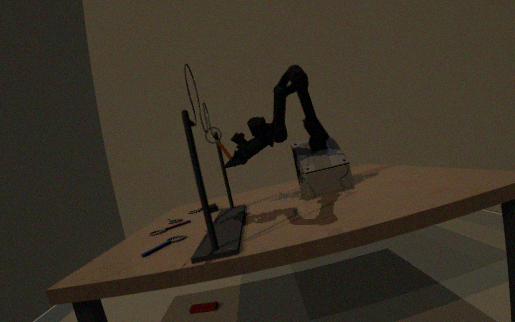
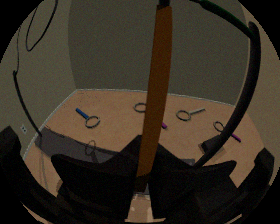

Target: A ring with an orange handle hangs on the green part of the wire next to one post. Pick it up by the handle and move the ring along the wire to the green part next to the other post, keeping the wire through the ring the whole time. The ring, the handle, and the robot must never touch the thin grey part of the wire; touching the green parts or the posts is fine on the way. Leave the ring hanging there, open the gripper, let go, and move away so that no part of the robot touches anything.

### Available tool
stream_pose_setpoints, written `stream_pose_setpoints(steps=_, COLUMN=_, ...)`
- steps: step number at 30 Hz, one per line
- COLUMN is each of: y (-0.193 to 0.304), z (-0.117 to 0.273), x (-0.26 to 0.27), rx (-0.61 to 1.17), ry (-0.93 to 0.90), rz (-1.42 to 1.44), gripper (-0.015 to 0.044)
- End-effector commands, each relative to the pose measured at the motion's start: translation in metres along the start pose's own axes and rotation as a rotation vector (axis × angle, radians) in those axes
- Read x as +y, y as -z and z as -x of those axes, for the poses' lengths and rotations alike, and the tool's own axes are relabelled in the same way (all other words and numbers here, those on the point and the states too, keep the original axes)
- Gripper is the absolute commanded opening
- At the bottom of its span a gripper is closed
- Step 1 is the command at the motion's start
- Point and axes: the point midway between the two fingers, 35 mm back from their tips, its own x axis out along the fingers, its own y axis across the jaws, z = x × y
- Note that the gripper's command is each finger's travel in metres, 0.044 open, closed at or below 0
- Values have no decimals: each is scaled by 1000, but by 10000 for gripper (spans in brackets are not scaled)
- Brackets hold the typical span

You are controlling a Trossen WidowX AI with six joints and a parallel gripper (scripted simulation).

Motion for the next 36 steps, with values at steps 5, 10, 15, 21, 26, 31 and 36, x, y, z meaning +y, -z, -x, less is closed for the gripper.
stream_pose_setpoints(steps=5, y=3, z=3, x=-16, rx=13, ry=21, rz=34, gripper=-150)
stream_pose_setpoints(steps=10, y=3, z=4, x=-22, rx=13, ry=24, rz=41, gripper=-150)
stream_pose_setpoints(steps=15, y=2, z=4, x=-27, rx=13, ry=26, rz=43, gripper=-150)
stream_pose_setpoints(steps=21, y=2, z=5, x=-33, rx=13, ry=26, rz=45, gripper=-150)
stream_pose_setpoints(steps=26, y=2, z=6, x=-38, rx=13, ry=27, rz=45, gripper=-150)
stream_pose_setpoints(steps=31, y=2, z=7, x=-43, rx=12, ry=27, rz=45, gripper=-150)
stream_pose_setpoints(steps=36, y=1, z=8, x=-48, rx=12, ry=27, rz=46, gripper=-150)
